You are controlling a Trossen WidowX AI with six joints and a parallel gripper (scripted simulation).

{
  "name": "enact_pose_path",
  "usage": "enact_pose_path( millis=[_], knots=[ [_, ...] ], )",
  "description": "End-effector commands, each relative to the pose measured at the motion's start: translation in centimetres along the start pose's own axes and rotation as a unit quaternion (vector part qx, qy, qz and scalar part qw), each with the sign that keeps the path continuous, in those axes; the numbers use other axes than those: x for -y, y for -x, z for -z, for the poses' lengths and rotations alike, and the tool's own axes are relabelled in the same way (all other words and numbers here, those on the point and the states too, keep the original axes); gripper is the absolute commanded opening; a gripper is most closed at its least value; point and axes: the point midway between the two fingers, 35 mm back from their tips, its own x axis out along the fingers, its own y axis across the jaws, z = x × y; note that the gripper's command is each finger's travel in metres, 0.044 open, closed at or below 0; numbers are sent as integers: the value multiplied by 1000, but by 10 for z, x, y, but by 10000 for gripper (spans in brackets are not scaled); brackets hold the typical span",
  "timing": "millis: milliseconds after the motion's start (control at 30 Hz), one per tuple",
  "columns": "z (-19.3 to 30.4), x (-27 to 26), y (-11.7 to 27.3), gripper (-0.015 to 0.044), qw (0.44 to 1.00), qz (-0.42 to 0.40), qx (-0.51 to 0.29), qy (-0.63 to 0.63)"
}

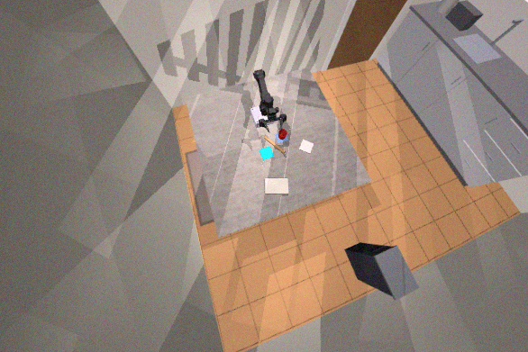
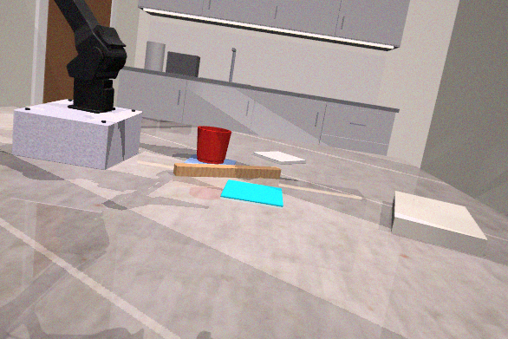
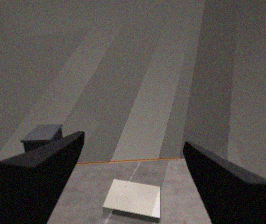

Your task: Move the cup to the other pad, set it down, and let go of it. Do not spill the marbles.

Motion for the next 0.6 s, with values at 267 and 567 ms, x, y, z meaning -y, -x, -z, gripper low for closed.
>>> enact_pose_path(
  millis=[267,567],
  knots=[
    [171,-66,12,164,883,43,-387,-263],
    [272,-88,128,148,642,338,-621,-295]
  ],
)
